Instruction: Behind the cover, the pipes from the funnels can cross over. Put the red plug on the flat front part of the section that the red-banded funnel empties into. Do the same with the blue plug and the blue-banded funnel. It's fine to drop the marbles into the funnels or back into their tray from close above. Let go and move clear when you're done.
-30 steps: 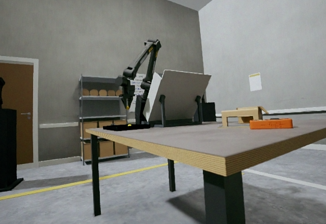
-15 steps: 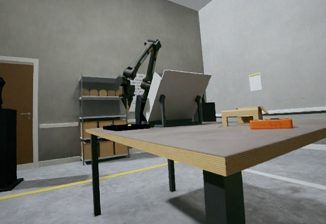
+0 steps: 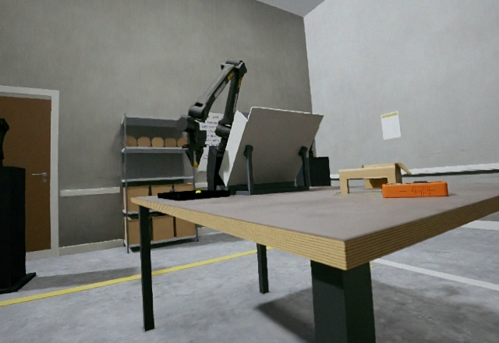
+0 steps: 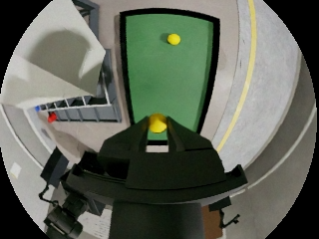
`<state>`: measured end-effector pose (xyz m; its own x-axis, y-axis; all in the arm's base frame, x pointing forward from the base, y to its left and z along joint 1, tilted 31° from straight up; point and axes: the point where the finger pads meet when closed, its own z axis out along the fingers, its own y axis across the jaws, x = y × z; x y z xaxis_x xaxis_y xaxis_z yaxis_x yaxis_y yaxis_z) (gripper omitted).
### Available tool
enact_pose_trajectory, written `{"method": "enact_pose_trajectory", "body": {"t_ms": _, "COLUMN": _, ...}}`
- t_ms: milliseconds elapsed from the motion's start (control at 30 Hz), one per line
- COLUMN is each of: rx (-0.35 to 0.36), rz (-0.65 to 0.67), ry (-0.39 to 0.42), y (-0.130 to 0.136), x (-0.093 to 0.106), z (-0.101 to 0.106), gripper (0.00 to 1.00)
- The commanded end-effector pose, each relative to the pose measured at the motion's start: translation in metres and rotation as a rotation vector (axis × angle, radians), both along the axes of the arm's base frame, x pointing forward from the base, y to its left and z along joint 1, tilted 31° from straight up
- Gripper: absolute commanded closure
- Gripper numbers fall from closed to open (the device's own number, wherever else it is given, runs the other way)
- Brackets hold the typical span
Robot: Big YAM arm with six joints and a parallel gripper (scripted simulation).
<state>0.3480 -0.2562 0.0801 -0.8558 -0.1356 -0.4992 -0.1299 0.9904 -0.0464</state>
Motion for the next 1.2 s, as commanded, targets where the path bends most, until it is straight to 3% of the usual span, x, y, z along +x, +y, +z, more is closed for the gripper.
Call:
{"method": "enact_pose_trajectory", "body": {"t_ms": 0, "rx": -0.022, "rz": -0.003, "ry": -0.023, "y": -0.005, "x": 0.002, "z": 0.017, "gripper": 1.0}}
{"method": "enact_pose_trajectory", "body": {"t_ms": 133, "rx": -0.004, "rz": 0.003, "ry": -0.009, "y": 0.009, "x": 0.0, "z": 0.013, "gripper": 1.0}}
{"method": "enact_pose_trajectory", "body": {"t_ms": 367, "rx": -0.007, "rz": 0.002, "ry": -0.01, "y": 0.017, "x": -0.002, "z": 0.023, "gripper": 1.0}}
{"method": "enact_pose_trajectory", "body": {"t_ms": 400, "rx": -0.019, "rz": 0.002, "ry": -0.023, "y": 0.014, "x": 0.002, "z": 0.033, "gripper": 1.0}}
{"method": "enact_pose_trajectory", "body": {"t_ms": 467, "rx": -0.005, "rz": 0.001, "ry": -0.008, "y": 0.026, "x": -0.006, "z": 0.03, "gripper": 1.0}}
{"method": "enact_pose_trajectory", "body": {"t_ms": 600, "rx": -0.005, "rz": 0.001, "ry": -0.007, "y": 0.04, "x": -0.011, "z": 0.045, "gripper": 1.0}}
{"method": "enact_pose_trajectory", "body": {"t_ms": 800, "rx": -0.011, "rz": 0.001, "ry": -0.014, "y": 0.068, "x": -0.018, "z": 0.079, "gripper": 1.0}}
{"method": "enact_pose_trajectory", "body": {"t_ms": 867, "rx": -0.02, "rz": 0.0, "ry": -0.027, "y": 0.076, "x": -0.017, "z": 0.099, "gripper": 1.0}}
{"method": "enact_pose_trajectory", "body": {"t_ms": 933, "rx": -0.02, "rz": 0.0, "ry": -0.027, "y": 0.076, "x": -0.017, "z": 0.099, "gripper": 1.0}}
{"method": "enact_pose_trajectory", "body": {"t_ms": 1167, "rx": -0.031, "rz": 0.0, "ry": -0.052, "y": 0.125, "x": -0.029, "z": 0.163, "gripper": 1.0}}
